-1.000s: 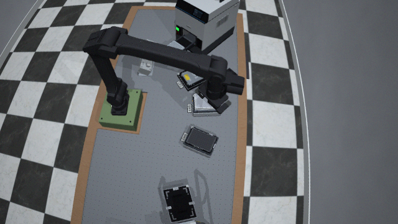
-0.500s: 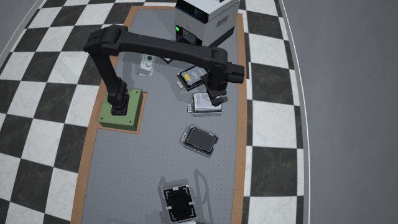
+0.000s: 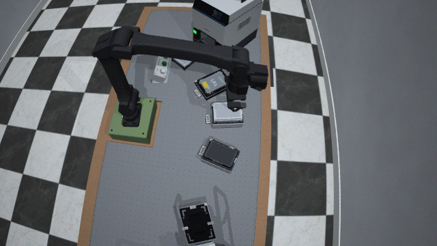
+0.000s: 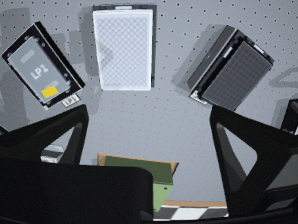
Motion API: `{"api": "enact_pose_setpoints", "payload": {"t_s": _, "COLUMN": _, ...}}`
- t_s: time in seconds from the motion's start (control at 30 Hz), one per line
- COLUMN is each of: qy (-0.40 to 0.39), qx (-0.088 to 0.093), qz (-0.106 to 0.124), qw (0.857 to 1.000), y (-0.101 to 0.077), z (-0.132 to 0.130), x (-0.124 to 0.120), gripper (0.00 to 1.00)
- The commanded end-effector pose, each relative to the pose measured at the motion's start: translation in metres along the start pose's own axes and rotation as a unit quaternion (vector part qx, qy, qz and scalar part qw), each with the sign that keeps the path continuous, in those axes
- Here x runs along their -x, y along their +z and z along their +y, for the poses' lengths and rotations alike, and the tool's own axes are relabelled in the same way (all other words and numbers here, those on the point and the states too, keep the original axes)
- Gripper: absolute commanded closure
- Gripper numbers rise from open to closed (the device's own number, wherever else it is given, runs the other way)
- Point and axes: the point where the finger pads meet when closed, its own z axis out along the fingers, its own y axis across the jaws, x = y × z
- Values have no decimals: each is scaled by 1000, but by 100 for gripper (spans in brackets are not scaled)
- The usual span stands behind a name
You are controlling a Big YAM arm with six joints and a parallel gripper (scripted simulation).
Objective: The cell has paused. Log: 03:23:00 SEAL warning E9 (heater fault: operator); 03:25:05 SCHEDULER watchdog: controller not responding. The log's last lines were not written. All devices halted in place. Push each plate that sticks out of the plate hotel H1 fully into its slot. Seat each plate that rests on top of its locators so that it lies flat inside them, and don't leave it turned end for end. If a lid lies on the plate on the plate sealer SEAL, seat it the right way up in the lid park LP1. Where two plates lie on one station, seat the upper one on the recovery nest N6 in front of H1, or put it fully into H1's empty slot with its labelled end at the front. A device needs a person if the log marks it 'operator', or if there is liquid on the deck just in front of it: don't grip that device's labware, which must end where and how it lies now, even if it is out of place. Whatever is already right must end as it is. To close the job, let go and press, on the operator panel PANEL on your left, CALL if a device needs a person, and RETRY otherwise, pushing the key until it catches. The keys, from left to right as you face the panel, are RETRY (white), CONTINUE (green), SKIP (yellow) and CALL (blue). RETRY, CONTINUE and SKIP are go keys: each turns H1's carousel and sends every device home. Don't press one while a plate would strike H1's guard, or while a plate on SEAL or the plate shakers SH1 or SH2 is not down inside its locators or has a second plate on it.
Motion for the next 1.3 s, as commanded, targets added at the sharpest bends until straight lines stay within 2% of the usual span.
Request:
{"api": "enact_pose_setpoints", "payload": {"t_s": 0.0, "qy": -60, "qx": -1, "qz": -2, "qw": 998, "y": -10, "z": 21, "x": -6, "gripper": 0}}
{"api": "enact_pose_setpoints", "payload": {"t_s": 0.7, "qy": -49, "qx": 1, "qz": 1, "qw": 999, "y": -7, "z": 84, "x": -7, "gripper": 0}}
{"api": "enact_pose_setpoints", "payload": {"t_s": 0.9, "qy": -49, "qx": 1, "qz": -5, "qw": 999, "y": -12, "z": 98, "x": 0, "gripper": 0}}
{"api": "enact_pose_setpoints", "payload": {"t_s": 1.03, "qy": -95, "qx": 1, "qz": -8, "qw": 995, "y": -13, "z": 91, "x": 3, "gripper": 0}}
{"api": "enact_pose_setpoints", "payload": {"t_s": 1.27, "qy": -179, "qx": 0, "qz": -7, "qw": 984, "y": -13, "z": 94, "x": 3, "gripper": 0}}
